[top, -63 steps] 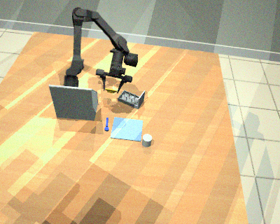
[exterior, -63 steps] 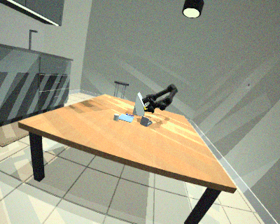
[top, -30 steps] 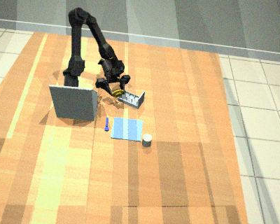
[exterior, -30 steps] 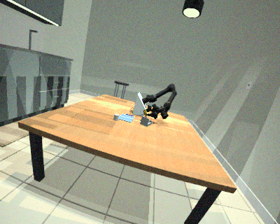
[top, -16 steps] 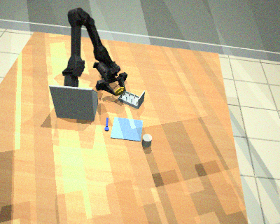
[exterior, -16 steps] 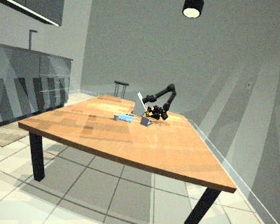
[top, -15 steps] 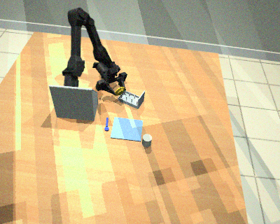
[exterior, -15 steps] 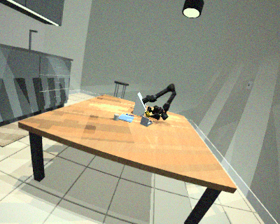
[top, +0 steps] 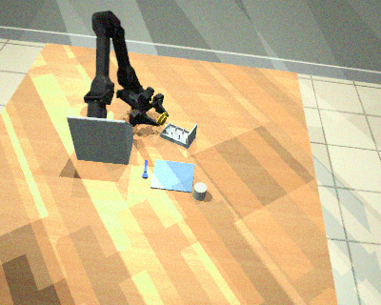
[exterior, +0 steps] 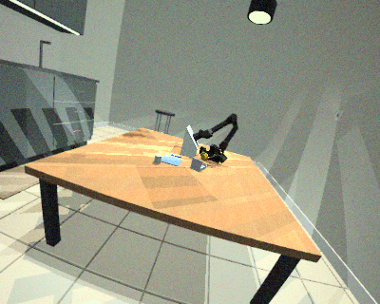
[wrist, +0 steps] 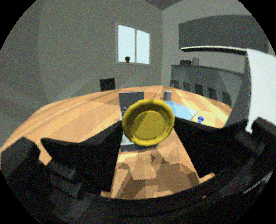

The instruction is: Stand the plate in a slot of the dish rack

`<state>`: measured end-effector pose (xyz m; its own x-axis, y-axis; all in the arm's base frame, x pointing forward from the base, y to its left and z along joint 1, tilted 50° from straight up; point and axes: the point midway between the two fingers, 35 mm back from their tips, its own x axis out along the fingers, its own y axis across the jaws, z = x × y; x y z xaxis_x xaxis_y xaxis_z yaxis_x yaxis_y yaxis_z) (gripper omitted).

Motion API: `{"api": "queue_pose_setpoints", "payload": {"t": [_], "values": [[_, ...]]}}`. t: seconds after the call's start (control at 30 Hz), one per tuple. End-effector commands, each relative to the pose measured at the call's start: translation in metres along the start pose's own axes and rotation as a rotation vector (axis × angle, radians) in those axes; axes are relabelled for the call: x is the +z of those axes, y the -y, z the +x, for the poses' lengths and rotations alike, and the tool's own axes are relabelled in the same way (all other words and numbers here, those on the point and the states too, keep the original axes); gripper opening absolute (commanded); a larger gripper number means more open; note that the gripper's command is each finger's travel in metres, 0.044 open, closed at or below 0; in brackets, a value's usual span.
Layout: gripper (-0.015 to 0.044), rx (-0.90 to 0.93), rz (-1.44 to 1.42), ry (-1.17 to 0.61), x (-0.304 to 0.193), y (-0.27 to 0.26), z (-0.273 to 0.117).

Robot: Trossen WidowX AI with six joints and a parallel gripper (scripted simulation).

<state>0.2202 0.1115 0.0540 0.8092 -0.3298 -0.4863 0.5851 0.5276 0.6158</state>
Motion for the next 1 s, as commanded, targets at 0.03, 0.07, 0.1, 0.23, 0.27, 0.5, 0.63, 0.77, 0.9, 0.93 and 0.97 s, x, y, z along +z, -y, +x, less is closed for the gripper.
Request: {"api": "queue_pose_setpoints", "payload": {"t": [0.03, 0.07, 0.1, 0.23, 0.27, 0.5, 0.63, 0.77, 0.9, 0.93, 0.97], "values": [[0.0, 0.084, 0.02, 0.028, -0.001, -0.001, -0.009], [0.0, 0.104, 0.026, 0.033, -0.001, -0.002, -0.011], [0.0, 0.123, 0.032, 0.037, -0.002, -0.003, -0.013], [0.0, 0.152, 0.042, 0.044, -0.002, -0.004, -0.017], [0.0, 0.152, 0.042, 0.044, -0.002, -0.004, -0.017], [0.0, 0.151, 0.042, 0.042, -0.002, -0.004, -0.014], [0.0, 0.148, 0.041, 0.04, -0.001, -0.005, -0.007], [0.0, 0.149, 0.041, 0.039, 0.0, -0.006, -0.002], [0.0, 0.152, 0.048, 0.039, 0.001, -0.008, 0.005], [0.0, 0.153, 0.049, 0.039, 0.001, -0.008, 0.007], [0.0, 0.153, 0.05, 0.039, 0.002, -0.009, 0.008]]}}
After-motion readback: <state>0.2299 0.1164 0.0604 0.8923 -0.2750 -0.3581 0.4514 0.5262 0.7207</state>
